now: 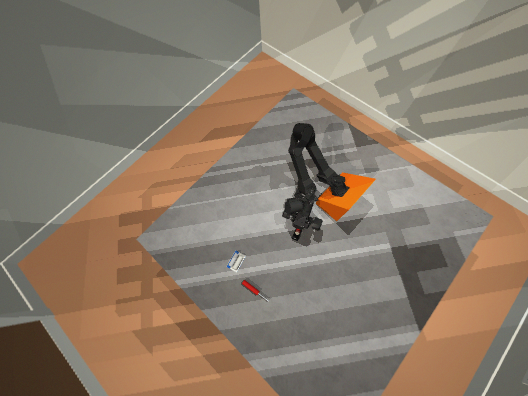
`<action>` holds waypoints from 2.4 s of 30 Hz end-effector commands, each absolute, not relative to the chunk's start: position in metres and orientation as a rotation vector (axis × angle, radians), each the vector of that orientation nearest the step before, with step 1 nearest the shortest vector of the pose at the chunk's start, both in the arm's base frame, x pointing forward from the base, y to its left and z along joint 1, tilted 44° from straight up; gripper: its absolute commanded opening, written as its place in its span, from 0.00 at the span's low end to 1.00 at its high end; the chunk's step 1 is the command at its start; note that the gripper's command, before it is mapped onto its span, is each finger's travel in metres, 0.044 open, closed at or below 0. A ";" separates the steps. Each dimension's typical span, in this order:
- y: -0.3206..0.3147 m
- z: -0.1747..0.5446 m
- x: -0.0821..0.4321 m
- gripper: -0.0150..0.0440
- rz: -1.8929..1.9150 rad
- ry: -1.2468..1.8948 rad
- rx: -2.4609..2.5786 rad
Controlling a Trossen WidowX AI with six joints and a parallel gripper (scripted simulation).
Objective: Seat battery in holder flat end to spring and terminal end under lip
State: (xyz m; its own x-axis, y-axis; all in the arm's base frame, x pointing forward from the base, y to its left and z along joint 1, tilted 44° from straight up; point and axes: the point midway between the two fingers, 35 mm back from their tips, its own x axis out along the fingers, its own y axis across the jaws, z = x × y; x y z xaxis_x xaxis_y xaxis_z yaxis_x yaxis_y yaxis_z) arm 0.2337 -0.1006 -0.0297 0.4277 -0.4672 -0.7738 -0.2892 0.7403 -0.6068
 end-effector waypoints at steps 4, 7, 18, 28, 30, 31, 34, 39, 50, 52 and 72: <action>-0.102 -0.034 0.232 0.37 -0.141 1.207 -0.757; -0.102 -0.035 0.233 0.37 -0.146 1.224 -0.749; -0.099 -0.039 0.238 0.37 -0.144 1.281 -0.733; -0.100 -0.042 0.239 0.37 -0.166 1.341 -0.714; -0.101 -0.042 0.239 0.37 -0.171 1.354 -0.711; -0.101 -0.042 0.240 0.37 -0.173 1.360 -0.709; -0.101 -0.043 0.240 0.37 -0.180 1.377 -0.705; -0.102 -0.043 0.241 0.37 -0.191 1.407 -0.698; -0.103 -0.044 0.242 0.37 -0.218 1.469 -0.685; -0.103 -0.044 0.242 0.37 -0.223 1.481 -0.683; -0.106 -0.042 0.244 0.37 -0.269 1.587 -0.663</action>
State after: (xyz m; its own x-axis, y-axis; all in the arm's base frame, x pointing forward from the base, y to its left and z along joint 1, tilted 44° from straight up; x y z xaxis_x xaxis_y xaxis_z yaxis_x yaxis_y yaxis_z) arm 0.2501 -0.1038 -0.0402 0.0382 -0.5468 -0.8364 -0.2477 0.8057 -0.5380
